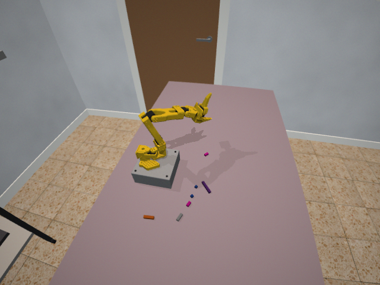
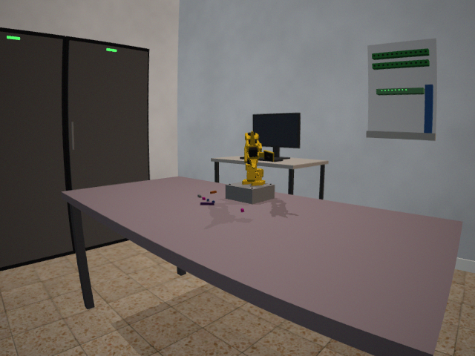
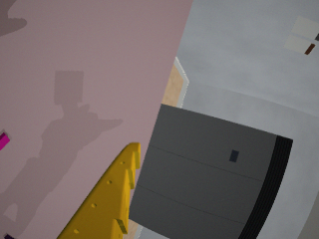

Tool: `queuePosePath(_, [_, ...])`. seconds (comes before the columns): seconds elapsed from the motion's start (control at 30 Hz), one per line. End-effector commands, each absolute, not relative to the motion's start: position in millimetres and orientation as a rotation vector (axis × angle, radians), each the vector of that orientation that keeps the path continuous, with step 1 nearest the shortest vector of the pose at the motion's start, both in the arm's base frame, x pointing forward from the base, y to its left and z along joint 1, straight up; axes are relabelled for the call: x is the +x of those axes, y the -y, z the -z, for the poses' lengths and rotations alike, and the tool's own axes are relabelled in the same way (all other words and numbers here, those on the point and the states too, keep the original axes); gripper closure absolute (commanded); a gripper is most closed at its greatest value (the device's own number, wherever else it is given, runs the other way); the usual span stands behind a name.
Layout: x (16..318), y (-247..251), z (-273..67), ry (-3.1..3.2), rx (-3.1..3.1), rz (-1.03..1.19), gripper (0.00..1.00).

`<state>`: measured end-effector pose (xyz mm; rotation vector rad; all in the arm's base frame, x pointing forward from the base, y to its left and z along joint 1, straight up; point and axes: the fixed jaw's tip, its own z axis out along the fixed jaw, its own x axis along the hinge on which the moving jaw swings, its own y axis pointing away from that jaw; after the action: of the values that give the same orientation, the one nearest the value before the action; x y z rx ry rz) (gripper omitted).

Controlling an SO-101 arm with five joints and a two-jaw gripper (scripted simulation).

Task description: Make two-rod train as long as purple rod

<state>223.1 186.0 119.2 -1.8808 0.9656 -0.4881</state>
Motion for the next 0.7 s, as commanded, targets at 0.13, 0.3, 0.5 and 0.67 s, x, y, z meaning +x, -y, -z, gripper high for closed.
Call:
queuePosePath(0.13, [221,-175,-116,-0.992,-1.921,0.497,0.0])
queuePosePath(0.3, [220,-175,-116,-1.0,-1.928,0.489,0.0])
queuePosePath(0.5, [217,-169,-112,-1.023,-1.964,0.486,0.0])
queuePosePath(0.67, [215,-163,-109,-1.043,-1.995,0.483,0.0])
